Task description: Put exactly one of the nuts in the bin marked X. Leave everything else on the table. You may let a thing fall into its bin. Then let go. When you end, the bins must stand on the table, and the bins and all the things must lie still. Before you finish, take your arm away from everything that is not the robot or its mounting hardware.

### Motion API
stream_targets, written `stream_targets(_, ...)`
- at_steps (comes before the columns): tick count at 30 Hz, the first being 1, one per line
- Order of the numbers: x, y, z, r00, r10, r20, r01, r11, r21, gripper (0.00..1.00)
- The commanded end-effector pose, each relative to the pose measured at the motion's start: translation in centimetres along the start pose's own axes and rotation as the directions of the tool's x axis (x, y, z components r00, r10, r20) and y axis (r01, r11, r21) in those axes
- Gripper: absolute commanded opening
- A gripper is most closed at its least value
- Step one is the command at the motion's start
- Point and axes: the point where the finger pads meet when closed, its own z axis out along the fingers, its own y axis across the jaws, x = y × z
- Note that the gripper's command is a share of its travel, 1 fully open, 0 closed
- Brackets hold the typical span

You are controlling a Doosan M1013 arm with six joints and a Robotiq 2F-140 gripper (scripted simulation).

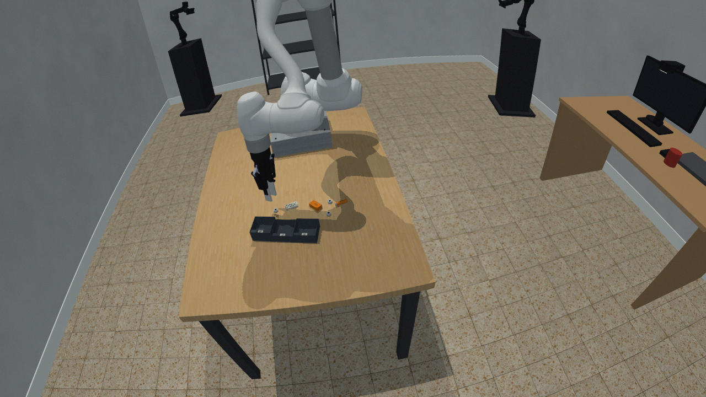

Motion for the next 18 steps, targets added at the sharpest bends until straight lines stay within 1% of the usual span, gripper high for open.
stream_targets(1, 0.08, 0.03, 0.0, 1.0, -0.019, -0.016, 0.019, 1.0, 0.004, 0.19)
stream_targets(18, 0.43, 0.13, 0.0, 1.0, -0.019, -0.016, 0.019, 1.0, 0.004, 0.19)
